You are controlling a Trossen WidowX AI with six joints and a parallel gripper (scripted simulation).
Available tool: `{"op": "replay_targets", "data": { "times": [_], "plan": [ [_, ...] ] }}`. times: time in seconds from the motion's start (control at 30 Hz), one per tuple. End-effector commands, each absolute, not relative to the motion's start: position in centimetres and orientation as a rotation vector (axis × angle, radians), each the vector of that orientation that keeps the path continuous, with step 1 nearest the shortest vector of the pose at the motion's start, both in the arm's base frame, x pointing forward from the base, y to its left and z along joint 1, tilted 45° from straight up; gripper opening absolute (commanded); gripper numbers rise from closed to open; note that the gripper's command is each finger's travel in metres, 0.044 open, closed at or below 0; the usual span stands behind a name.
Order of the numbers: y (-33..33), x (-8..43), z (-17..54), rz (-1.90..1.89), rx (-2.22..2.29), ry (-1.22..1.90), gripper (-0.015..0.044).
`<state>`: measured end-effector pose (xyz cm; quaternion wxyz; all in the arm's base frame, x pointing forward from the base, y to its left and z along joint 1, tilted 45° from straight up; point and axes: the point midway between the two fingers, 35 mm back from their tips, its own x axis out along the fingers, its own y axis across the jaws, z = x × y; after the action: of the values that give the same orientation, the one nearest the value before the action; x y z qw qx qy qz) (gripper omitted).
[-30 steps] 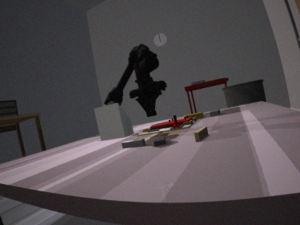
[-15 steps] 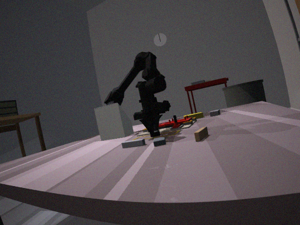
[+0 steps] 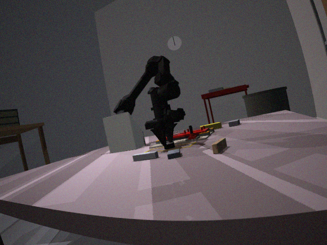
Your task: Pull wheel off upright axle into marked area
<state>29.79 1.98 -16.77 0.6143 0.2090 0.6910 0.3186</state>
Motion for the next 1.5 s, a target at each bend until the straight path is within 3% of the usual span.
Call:
{"op": "replay_targets", "data": {
  "times": [0.0, 0.2, 0.4, 0.63, 1.47],
  "plan": [
    [-0.1, 30.6, -14.9, 0.727, 0.474, 1.581, 0.0300],
    [-1.9, 30.8, -13.0, 0.726, 0.477, 1.580, 0.0300],
    [-2.9, 27.9, -10.8, 0.702, 0.492, 1.587, 0.0440],
    [-4.0, 23.1, -7.1, 0.724, 0.478, 1.587, 0.0440],
    [-4.0, 23.1, -7.1, 0.724, 0.478, 1.587, 0.0440]
  ]
}}
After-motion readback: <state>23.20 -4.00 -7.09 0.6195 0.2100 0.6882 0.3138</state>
